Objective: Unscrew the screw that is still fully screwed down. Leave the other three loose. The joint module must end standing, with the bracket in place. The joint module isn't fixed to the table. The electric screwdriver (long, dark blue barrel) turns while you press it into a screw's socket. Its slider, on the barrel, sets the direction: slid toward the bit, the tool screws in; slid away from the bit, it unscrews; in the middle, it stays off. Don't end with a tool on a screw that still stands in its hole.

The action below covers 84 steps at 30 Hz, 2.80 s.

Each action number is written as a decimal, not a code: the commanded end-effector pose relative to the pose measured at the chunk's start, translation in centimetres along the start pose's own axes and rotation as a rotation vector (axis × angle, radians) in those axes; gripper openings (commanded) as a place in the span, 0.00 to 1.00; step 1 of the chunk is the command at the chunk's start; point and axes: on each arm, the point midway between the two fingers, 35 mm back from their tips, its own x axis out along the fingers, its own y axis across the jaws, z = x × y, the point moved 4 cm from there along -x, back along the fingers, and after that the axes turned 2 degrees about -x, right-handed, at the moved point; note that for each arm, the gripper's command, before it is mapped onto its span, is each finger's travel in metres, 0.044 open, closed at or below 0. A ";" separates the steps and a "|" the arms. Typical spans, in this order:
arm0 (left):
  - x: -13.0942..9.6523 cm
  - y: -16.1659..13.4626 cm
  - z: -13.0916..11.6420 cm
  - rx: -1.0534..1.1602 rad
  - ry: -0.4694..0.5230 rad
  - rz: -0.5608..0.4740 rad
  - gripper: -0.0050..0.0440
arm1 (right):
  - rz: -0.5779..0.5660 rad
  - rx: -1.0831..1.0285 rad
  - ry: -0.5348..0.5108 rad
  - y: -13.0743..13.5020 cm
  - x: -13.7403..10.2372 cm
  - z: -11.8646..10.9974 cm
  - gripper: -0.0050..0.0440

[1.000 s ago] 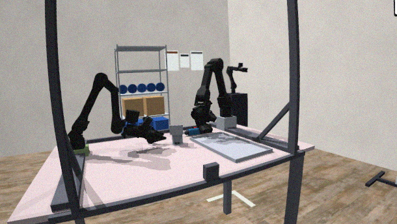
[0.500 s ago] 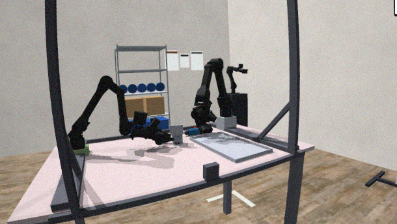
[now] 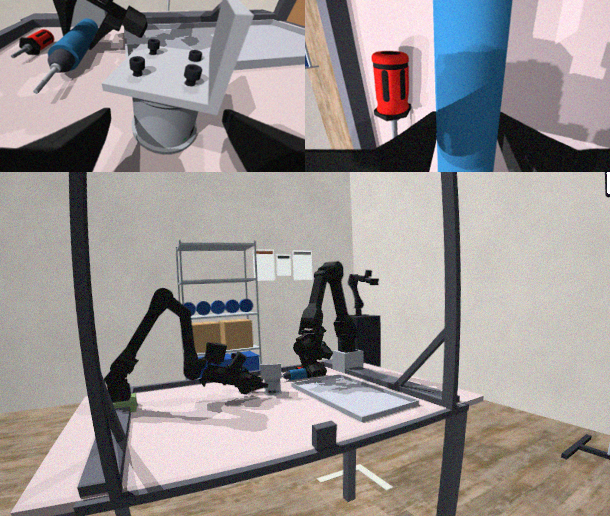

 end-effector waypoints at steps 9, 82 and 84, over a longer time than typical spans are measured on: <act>-3.3 -0.1 1.2 0.005 -0.034 -0.002 0.92 | -0.007 0.009 0.016 0.1 -0.4 -0.3 0.43; -5.0 -0.1 0.8 0.003 -0.025 -0.002 0.92 | -1.646 1.245 -0.999 9.6 -15.0 -3.8 0.43; -5.0 -0.1 0.8 0.003 -0.025 -0.002 0.92 | -1.658 1.258 -1.009 9.6 -15.1 -3.8 0.43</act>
